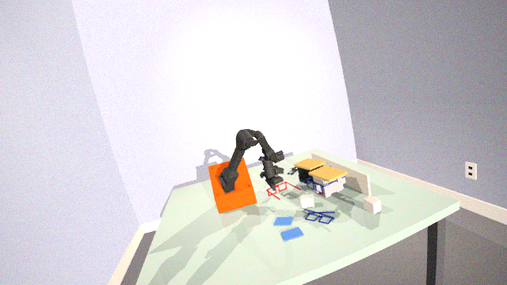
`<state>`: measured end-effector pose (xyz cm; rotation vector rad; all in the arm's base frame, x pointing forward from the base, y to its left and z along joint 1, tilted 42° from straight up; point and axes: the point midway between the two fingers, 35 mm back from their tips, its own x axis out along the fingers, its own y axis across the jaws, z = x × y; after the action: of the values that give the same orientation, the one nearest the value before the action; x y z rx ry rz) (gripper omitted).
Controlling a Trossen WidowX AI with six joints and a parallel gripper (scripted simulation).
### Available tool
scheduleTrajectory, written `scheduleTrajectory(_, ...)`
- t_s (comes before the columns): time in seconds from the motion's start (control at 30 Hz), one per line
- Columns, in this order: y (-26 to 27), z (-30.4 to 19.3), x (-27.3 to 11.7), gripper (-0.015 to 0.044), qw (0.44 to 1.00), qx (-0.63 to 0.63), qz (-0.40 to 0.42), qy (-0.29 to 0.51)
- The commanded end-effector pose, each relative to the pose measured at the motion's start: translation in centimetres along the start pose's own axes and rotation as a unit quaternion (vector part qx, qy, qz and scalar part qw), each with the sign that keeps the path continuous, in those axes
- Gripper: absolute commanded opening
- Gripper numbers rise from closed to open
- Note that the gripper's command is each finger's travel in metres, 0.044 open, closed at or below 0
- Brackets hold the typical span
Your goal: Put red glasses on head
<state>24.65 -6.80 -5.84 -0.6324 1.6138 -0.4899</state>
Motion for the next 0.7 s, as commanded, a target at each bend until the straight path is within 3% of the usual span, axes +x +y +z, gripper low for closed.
scheduleTrajectory(0.0,0.0,0.1,-0.6,0.0000,1.000,0.001,0.000,-0.001)
scheduleTrajectory(0.5,0.4,0.0,-9.6,0.0000,1.000,-0.004,0.000,0.002)
scheduleTrajectory(0.67,0.4,-0.2,-10.1,0.0000,1.000,-0.004,-0.001,0.003)
